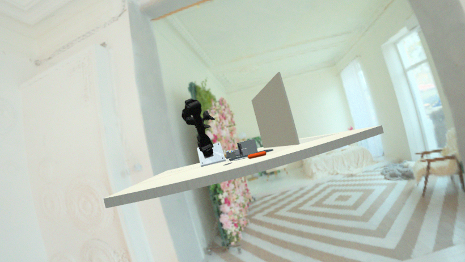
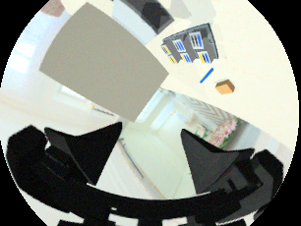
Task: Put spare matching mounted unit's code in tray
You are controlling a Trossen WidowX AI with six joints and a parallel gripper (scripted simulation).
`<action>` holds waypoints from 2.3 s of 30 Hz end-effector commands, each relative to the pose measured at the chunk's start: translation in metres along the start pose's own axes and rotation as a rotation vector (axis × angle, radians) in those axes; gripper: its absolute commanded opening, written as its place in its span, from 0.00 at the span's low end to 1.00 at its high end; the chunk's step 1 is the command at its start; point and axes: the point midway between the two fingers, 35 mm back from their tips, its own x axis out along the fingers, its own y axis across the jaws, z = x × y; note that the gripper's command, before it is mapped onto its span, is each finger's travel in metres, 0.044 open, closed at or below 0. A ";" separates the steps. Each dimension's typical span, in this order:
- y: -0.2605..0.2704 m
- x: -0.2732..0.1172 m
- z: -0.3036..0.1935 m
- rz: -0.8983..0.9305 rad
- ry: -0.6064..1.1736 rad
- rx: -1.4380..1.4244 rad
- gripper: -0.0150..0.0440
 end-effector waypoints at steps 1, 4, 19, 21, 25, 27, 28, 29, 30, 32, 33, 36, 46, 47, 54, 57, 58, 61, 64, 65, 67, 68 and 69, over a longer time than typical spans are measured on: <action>0.000 0.000 0.000 0.000 0.000 0.000 0.98; 0.000 0.000 0.000 0.000 0.000 0.000 1.00; 0.057 0.104 0.008 0.256 -0.488 1.338 1.00; 0.070 0.122 0.015 0.356 -0.539 1.540 1.00; 0.087 0.146 0.030 0.545 -0.608 1.848 1.00; 0.095 0.158 0.038 0.653 -0.633 1.994 1.00; 0.099 0.163 0.043 0.710 -0.642 2.063 1.00; 0.103 0.168 0.047 0.768 -0.649 2.130 1.00; 0.107 0.173 0.052 0.828 -0.654 2.195 1.00; 0.114 0.183 0.062 0.953 -0.658 2.318 1.00; 0.118 0.188 0.067 1.019 -0.657 2.376 1.00; 0.128 0.201 0.084 1.229 -0.638 2.539 1.00; 0.160 0.235 0.150 2.089 -0.365 2.898 1.00; 0.163 0.237 0.157 2.189 -0.314 2.912 1.00; 0.174 0.245 0.187 2.598 -0.063 2.907 1.00; 0.174 0.245 0.187 2.598 -0.063 2.907 1.00; 0.174 0.245 0.187 2.598 -0.063 2.907 1.00; 0.174 0.245 0.187 2.598 -0.063 2.907 1.00; 0.174 0.245 0.187 2.598 -0.063 2.907 1.00; 0.174 0.245 0.187 2.598 -0.063 2.907 1.00; 0.174 0.245 0.187 2.598 -0.063 2.907 1.00; 0.174 0.245 0.187 2.598 -0.063 2.907 1.00; 0.174 0.245 0.187 2.598 -0.063 2.907 1.00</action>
